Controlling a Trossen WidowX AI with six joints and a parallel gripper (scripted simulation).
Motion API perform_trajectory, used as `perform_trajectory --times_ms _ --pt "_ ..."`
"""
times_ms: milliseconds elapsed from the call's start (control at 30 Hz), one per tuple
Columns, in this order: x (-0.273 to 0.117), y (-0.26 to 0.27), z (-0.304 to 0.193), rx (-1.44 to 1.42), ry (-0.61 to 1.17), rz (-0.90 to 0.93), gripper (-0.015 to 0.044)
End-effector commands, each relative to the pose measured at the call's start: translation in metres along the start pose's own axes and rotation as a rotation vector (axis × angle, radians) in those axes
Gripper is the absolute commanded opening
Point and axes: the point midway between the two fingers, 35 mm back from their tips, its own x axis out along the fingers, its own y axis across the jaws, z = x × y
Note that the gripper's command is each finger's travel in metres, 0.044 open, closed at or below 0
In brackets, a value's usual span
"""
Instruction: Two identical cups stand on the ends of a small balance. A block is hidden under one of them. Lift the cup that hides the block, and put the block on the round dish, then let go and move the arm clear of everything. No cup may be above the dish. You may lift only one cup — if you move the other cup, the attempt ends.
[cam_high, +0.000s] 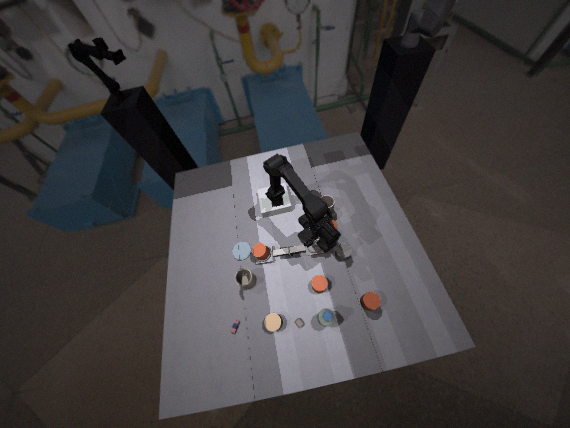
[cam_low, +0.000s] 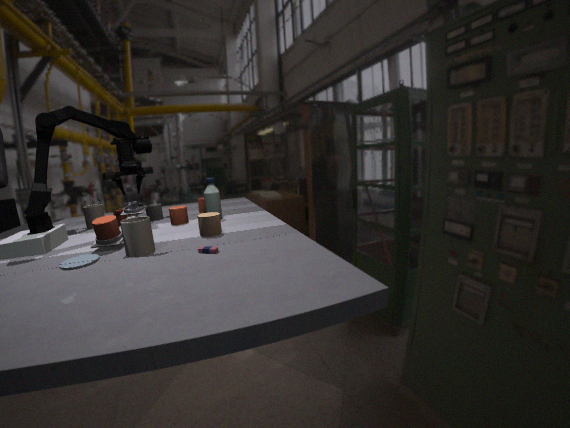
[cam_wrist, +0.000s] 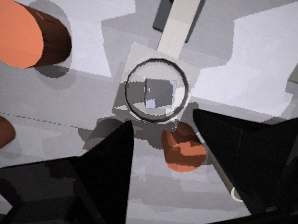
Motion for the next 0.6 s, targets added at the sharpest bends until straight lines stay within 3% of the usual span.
perform_trajectory --times_ms 0,567 --pt "0.001 -0.001 0.007 0.159 -0.009 -0.020 0.0260" --pt "0.016 -0.002 0.010 0.242 -0.011 -0.026 0.0260"
